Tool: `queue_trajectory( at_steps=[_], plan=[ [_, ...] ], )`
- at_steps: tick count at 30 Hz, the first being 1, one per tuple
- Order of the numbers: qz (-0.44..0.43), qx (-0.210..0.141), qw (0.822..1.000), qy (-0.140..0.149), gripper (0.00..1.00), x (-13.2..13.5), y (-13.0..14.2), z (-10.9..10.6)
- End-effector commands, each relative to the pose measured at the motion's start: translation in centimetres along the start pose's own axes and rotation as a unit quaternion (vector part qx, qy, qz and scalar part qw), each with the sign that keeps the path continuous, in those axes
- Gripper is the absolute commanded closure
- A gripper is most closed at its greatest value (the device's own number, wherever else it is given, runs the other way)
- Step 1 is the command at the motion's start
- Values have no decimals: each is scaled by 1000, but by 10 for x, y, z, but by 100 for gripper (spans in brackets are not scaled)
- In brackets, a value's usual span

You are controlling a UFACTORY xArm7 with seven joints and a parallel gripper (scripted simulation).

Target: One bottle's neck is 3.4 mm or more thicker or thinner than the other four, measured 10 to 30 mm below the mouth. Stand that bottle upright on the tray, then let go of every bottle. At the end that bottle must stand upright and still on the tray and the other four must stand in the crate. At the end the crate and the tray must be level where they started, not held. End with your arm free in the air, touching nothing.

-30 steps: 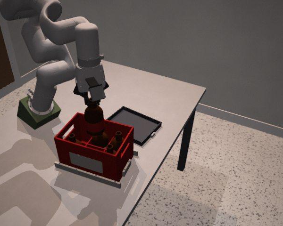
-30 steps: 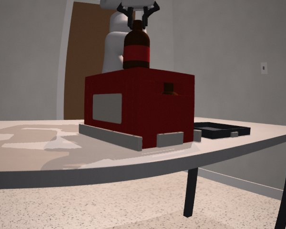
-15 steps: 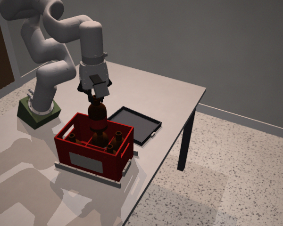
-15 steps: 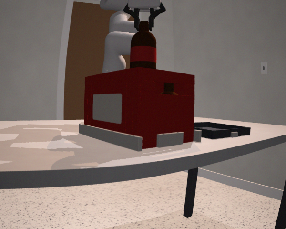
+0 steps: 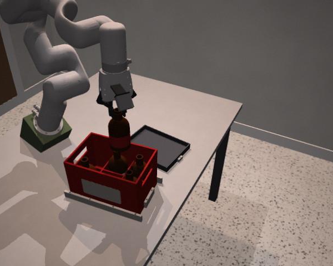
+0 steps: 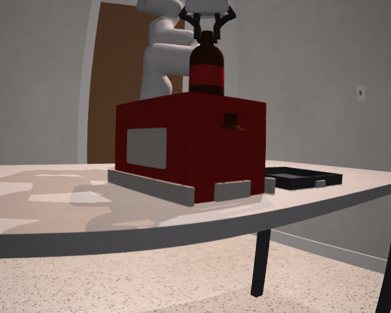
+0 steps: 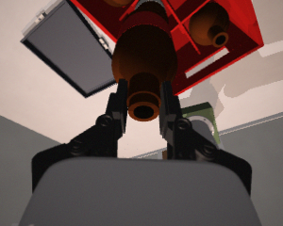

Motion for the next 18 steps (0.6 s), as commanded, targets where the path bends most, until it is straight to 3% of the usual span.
queue_trajectory(
  at_steps=[1, 18],
  plan=[
    [0, 2, 1000, -1, 100, -8, 6, -1],
    [0, 2, 1000, -1, 100, -33, 30, -1]
  ],
)
Point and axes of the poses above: the point where the finger pads meet when closed, its own z axis out along the fingers, its own x axis across the jaws, y = z × x, the point moved 4 cm from there along -z, back along the fingers, and after that the axes turned 7 degrees about z, right-handed, at the moved point
